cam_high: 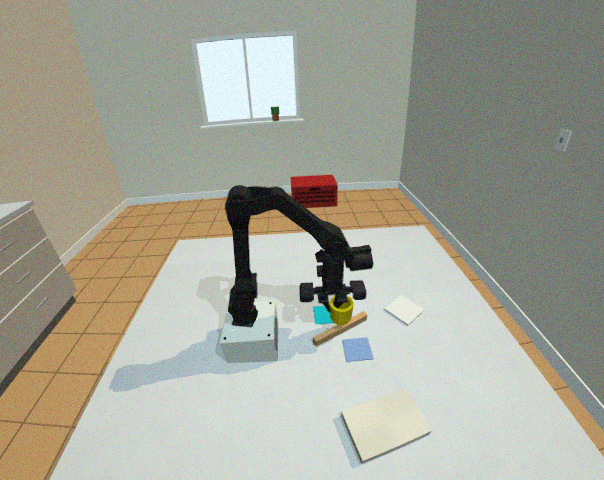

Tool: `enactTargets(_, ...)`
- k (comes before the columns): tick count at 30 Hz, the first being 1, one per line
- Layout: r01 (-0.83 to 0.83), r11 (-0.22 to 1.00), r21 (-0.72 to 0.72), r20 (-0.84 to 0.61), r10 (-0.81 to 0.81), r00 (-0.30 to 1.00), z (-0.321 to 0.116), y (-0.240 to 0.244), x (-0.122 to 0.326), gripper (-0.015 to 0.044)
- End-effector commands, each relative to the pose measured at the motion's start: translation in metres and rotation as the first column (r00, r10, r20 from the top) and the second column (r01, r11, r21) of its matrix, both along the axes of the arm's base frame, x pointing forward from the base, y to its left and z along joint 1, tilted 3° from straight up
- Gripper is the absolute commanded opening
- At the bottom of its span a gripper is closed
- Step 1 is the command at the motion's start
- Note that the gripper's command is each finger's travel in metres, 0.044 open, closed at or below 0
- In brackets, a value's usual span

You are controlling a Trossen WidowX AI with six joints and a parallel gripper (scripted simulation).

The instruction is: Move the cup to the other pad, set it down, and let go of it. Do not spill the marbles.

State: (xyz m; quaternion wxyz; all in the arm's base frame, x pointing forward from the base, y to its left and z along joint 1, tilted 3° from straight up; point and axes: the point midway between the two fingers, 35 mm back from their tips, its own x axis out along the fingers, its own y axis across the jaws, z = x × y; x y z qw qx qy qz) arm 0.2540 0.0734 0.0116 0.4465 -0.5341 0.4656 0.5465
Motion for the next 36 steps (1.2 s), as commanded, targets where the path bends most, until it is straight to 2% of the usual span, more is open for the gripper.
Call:
enactTargets(1, 0.001, 1.000, 0.004, 0.001, -0.001, 1.000, 0.000, 0.006, -0.005, 0.0000)
enactTargets(36, 0.001, 1.000, 0.009, -0.002, -0.001, 1.000, 0.003, 0.057, -0.048, 0.0000)
